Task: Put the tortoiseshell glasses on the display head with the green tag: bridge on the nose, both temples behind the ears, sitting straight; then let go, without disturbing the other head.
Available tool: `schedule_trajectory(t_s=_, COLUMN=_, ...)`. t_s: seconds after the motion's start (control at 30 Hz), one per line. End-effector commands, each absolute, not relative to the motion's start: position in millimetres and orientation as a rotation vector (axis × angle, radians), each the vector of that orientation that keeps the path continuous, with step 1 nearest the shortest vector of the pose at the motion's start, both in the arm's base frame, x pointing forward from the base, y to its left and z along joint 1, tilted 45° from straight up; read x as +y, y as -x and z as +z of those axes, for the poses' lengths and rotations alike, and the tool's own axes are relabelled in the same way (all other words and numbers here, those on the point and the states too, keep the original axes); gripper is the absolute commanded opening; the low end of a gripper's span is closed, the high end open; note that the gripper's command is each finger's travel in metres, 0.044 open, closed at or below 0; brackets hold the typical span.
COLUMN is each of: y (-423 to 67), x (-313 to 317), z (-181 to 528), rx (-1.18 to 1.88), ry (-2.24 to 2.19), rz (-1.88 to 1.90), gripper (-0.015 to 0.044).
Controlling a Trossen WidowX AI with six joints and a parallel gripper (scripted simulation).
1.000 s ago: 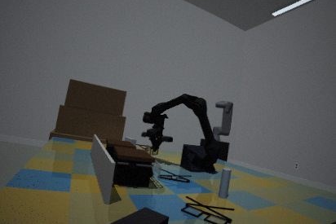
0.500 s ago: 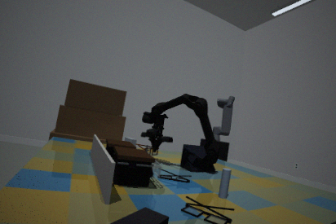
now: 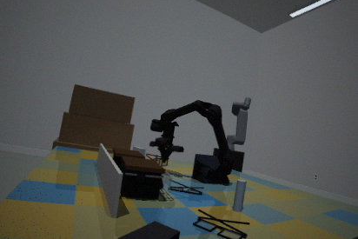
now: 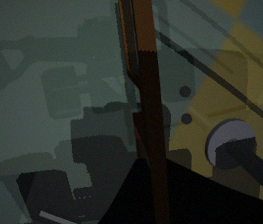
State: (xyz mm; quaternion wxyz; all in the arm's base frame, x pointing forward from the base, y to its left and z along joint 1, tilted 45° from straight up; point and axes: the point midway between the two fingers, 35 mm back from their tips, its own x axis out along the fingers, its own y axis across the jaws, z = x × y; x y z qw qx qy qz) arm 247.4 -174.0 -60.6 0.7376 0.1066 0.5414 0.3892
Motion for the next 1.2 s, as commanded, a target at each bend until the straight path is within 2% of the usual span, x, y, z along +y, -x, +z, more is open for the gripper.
schedule_trajectory(t_s=0.0, y=-250.3, x=-172.4, z=-58.2, rx=1.185, ry=-0.237, rz=0.854, gripper=0.0000)
schedule_trajectory(t_s=1.17, y=-242.7, x=-174.8, z=-61.7, rx=1.185, ry=-0.237, rz=0.854, gripper=0.0000)
